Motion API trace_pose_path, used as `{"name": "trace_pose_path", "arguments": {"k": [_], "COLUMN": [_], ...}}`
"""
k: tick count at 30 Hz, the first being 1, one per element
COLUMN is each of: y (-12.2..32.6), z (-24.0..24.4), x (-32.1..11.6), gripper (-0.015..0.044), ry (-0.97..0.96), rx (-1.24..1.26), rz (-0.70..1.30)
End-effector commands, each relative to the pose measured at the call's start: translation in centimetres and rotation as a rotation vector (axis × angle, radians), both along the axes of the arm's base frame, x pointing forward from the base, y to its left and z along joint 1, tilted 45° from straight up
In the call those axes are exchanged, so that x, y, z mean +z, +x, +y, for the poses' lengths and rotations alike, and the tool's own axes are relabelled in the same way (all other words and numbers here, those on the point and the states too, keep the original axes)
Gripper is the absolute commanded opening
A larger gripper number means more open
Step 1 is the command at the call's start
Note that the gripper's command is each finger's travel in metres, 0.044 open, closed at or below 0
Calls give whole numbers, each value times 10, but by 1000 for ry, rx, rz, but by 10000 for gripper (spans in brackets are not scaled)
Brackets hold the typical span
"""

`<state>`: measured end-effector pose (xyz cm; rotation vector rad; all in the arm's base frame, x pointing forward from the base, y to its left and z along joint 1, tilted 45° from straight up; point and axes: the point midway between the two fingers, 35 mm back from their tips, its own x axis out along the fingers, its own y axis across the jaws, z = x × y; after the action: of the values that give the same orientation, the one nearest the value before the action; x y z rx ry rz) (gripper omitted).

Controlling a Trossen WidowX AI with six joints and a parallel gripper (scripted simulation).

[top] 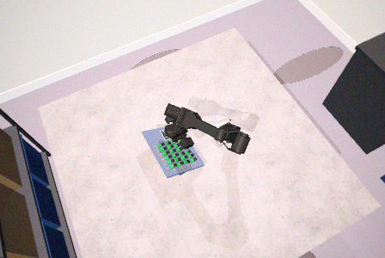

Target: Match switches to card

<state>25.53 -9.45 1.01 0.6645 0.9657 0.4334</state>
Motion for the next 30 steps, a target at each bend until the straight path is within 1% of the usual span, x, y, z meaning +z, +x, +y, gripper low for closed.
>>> {"name": "trace_pose_path", "arguments": {"k": [1, 7, 12, 17, 24, 28, 30], "y": [1, -1, -30, -36, -66, -86, -89], "z": [1, -1, -34, -37, 15, 47, 53], "x": [0, 1, 32, 38, 71, 80, 81], "gripper": [0, 0, 0, 0, 0, 0, 0], "ry": [5, -1, 1, 5, 10, 12, 13], "rx": [-2, 0, -18, -20, -20, -20, -20], "rz": [1, 0, -11, -14, -11, -10, -9]}}
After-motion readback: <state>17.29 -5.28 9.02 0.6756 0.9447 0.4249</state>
